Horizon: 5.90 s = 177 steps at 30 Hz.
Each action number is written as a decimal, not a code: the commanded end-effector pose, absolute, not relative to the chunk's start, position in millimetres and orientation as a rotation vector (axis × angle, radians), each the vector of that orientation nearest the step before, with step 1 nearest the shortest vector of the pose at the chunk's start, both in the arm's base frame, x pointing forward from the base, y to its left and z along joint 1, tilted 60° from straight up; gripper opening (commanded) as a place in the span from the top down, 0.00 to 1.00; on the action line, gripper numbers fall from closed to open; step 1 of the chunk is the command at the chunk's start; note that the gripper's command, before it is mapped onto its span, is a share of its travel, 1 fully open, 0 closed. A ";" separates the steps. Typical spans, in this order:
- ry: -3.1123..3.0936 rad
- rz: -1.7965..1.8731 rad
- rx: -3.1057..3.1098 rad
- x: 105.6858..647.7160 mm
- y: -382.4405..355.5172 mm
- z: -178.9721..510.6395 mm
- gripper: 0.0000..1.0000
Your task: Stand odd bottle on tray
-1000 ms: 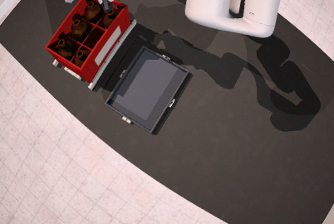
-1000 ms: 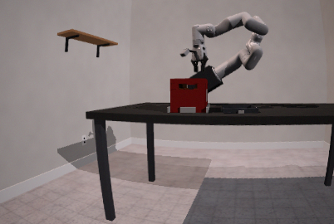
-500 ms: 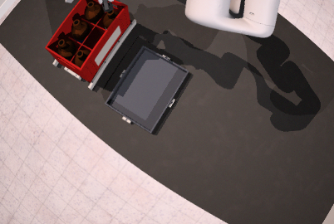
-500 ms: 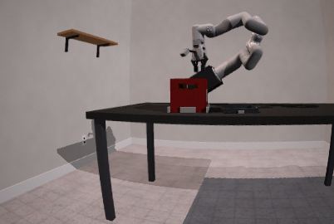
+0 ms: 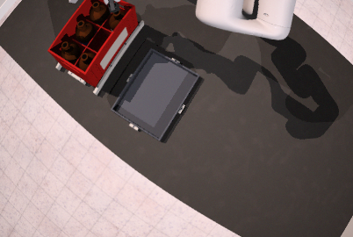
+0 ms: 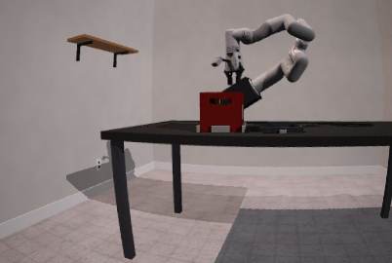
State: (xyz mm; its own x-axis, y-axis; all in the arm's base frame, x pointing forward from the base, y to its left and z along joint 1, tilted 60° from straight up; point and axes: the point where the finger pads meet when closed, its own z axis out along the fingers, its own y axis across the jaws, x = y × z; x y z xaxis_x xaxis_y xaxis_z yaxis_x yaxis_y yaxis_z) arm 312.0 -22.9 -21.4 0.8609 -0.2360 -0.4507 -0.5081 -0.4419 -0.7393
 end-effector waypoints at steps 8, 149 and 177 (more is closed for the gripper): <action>0.543 0.343 -2.045 312.9 -18.9 -23.8 0.35; 0.543 0.343 -2.045 312.7 45.8 -59.6 0.35; 0.543 0.343 -2.045 312.6 48.7 -61.3 1.00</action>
